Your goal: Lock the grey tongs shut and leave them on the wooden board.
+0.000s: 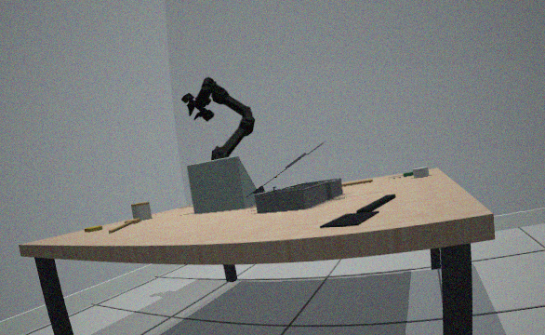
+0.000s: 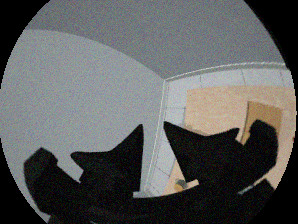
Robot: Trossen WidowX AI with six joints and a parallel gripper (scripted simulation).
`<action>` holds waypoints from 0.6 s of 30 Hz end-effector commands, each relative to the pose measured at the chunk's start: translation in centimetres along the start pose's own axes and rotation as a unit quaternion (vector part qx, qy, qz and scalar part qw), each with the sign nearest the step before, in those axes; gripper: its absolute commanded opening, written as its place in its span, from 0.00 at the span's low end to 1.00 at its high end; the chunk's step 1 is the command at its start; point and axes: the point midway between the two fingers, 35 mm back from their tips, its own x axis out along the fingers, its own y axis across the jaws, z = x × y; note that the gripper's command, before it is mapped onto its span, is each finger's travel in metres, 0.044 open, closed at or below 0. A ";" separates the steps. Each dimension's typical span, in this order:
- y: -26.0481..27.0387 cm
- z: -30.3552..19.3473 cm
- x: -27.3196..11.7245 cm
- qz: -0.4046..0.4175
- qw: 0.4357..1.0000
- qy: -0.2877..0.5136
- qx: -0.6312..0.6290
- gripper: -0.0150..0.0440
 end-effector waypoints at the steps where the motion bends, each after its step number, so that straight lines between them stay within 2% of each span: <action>1: 2.0 -1.9 -0.5 0.040 0.999 0.027 -0.009 0.31; 8: 6.9 -6.6 -3.8 0.150 0.983 0.103 -0.017 0.00; 15: 11.3 -11.4 -8.8 0.245 0.952 0.182 -0.026 0.00; 18: 11.9 -12.2 -9.9 0.261 0.945 0.193 -0.034 0.00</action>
